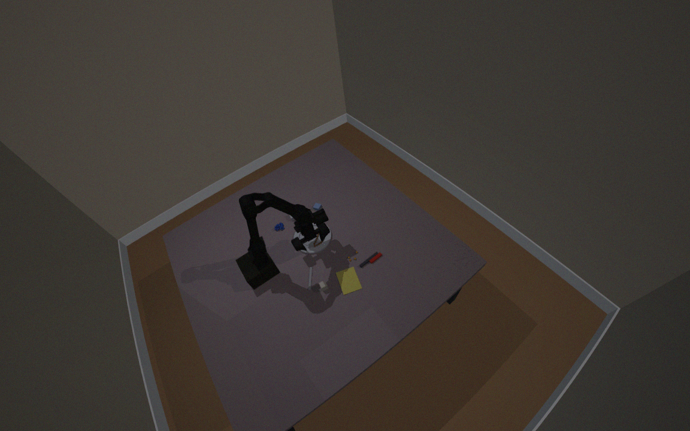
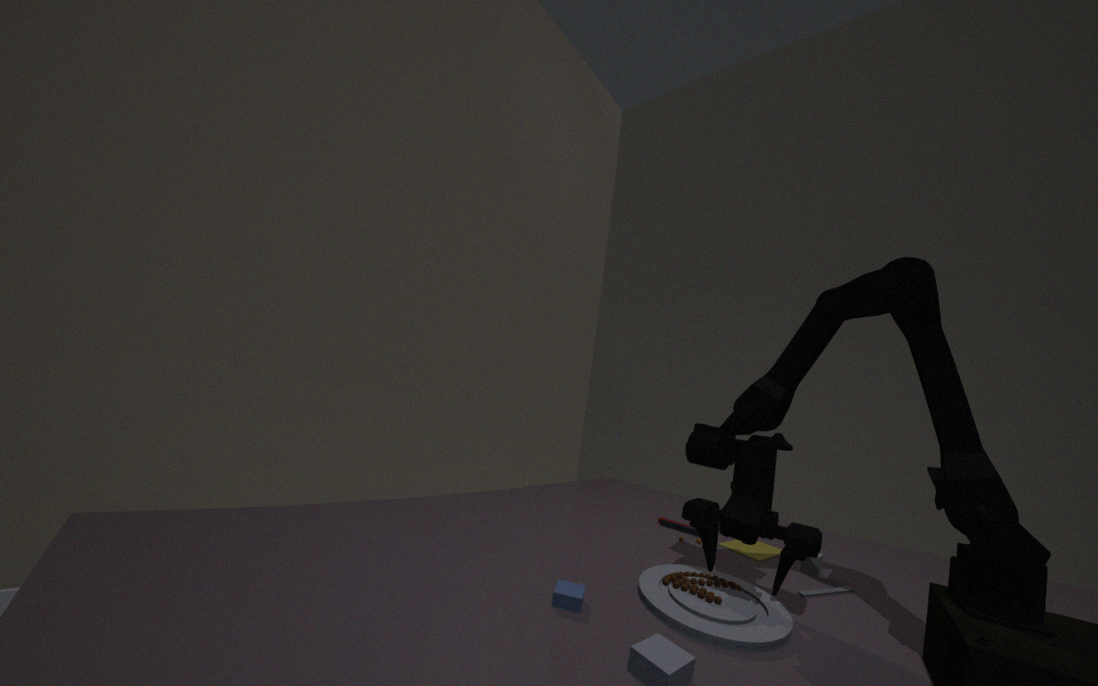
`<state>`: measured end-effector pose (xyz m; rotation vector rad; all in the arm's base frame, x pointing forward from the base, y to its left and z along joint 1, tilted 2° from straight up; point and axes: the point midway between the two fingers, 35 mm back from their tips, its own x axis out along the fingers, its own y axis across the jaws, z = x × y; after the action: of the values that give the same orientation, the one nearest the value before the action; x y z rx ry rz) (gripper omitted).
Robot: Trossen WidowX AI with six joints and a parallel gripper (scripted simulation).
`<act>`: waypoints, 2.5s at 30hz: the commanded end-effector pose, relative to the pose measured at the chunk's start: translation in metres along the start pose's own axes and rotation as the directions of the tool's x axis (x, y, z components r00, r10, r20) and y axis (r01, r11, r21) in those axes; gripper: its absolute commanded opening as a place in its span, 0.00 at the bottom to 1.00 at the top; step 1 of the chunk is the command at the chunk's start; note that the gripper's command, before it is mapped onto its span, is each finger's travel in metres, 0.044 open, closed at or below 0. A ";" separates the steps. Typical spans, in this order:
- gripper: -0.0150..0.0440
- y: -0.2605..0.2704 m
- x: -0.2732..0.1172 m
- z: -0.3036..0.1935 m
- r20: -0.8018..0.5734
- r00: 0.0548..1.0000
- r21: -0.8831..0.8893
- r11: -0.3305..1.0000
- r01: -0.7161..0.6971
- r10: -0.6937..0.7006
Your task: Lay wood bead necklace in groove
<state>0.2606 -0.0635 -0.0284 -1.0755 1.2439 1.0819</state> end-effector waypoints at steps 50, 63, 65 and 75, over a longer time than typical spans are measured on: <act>0.46 -0.020 -0.015 0.018 0.002 1.000 0.803 0.596 0.003 -0.008; 0.46 -0.017 0.006 0.018 0.005 1.000 0.806 0.592 -0.004 -0.001; 0.46 -0.017 0.007 0.018 0.005 1.000 0.806 0.592 -0.004 0.000; 0.25 -0.018 0.005 0.018 0.002 1.000 0.803 0.597 0.000 -0.002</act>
<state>0.2813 -0.0490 -0.0330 -0.3512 1.5040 0.3851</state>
